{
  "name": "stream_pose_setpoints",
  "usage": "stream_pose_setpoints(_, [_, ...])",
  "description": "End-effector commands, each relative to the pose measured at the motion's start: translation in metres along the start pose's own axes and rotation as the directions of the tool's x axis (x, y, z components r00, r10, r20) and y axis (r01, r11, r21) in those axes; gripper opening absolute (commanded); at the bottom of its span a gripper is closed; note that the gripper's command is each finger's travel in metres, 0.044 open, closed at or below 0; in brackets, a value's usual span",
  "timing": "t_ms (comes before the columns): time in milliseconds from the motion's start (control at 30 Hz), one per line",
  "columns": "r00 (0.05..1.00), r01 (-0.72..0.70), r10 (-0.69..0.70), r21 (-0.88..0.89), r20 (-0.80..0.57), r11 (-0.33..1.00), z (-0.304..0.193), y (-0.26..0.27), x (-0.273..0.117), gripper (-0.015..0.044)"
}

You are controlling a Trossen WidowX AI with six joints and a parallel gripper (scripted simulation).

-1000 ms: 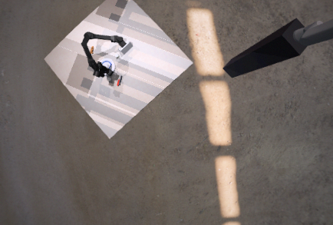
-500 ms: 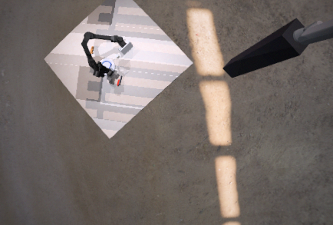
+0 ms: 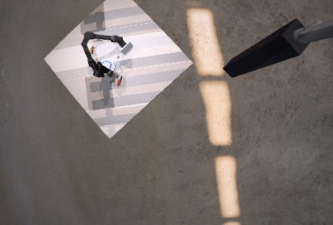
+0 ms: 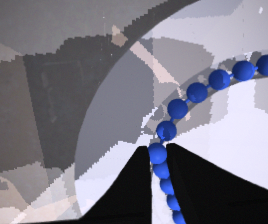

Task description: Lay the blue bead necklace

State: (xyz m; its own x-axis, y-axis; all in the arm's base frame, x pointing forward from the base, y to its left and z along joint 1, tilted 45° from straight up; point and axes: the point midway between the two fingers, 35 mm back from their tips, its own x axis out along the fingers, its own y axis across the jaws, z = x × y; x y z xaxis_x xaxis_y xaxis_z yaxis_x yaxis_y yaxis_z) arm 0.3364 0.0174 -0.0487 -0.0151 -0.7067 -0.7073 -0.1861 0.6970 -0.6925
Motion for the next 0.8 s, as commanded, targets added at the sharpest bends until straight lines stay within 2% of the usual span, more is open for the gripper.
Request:
stream_pose_setpoints(0, [1.0,-0.001,0.001,0.003,-0.001,1.0,0.0004,0.0021,0.0005,0.0])
stream_pose_setpoints(200, [1.0,-0.001,0.001,0.003,-0.001,1.0,0.0004,0.0021,0.0081,0.0])
stream_pose_setpoints(767, [1.0,-0.001,0.001,0.004,-0.003,1.0,0.0001,0.0015,0.0034,0.044])
